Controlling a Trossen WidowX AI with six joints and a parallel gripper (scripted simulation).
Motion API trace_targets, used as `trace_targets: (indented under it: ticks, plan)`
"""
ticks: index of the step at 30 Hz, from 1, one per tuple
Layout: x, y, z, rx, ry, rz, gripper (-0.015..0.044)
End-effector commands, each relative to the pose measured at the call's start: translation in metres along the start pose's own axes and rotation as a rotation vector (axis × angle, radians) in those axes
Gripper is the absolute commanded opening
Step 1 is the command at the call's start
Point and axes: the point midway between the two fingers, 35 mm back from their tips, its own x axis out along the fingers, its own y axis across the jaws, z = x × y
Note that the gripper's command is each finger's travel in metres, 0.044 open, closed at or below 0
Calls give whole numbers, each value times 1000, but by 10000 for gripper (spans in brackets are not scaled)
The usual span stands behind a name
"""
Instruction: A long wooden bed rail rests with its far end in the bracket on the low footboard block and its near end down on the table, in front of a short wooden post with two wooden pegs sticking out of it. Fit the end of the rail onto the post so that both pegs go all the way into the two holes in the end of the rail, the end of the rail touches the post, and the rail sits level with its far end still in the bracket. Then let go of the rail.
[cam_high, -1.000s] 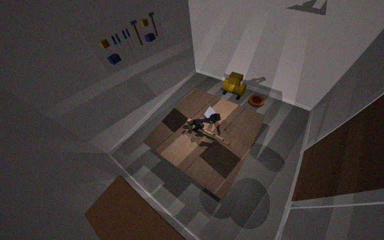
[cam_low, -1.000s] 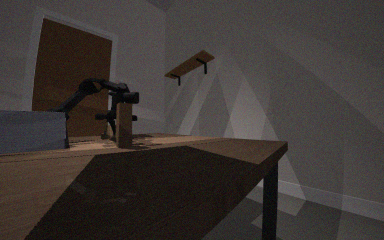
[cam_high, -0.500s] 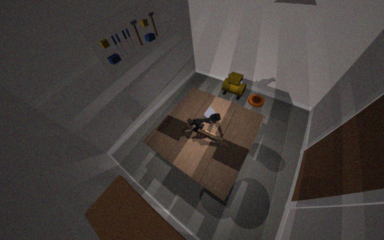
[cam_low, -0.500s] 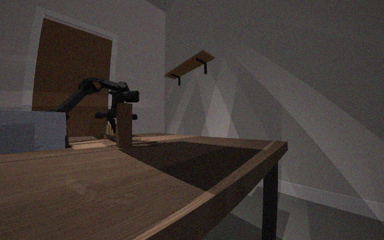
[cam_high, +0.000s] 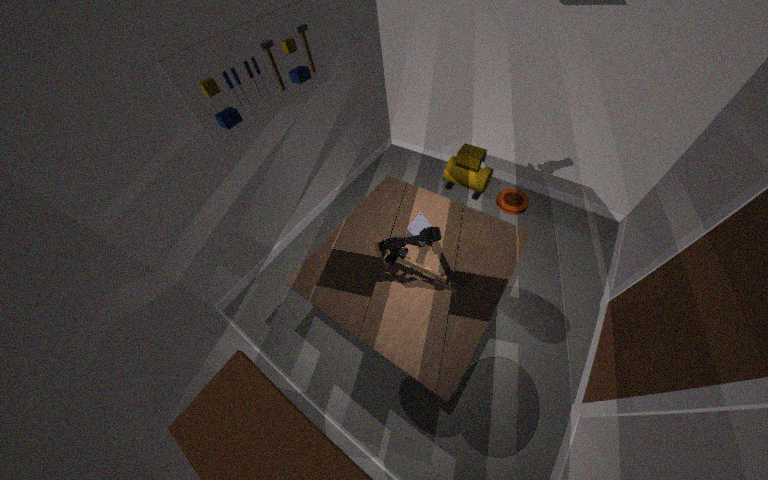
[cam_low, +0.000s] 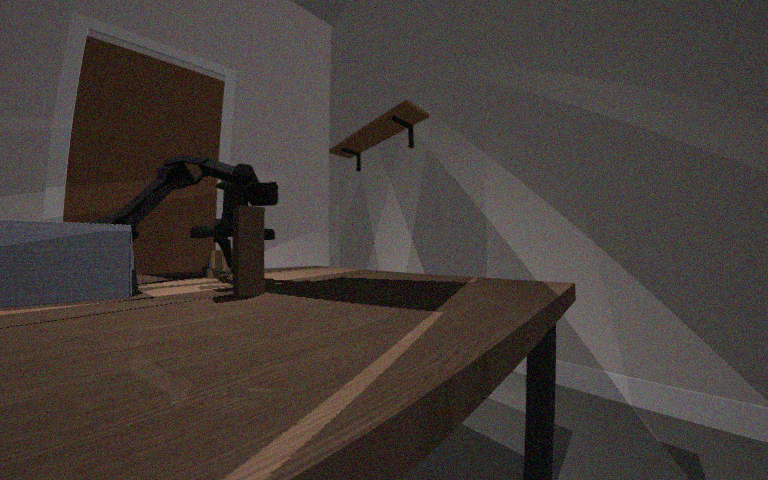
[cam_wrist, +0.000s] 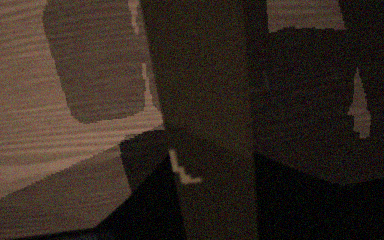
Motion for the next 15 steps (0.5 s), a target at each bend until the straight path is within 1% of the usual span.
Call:
trace_targets:
  ticks: [1, 15]
  plan:
    - [-2, 0, 0, 4, 6, -3, 0]
    - [-4, 1, 0, 4, 6, -3, 0]
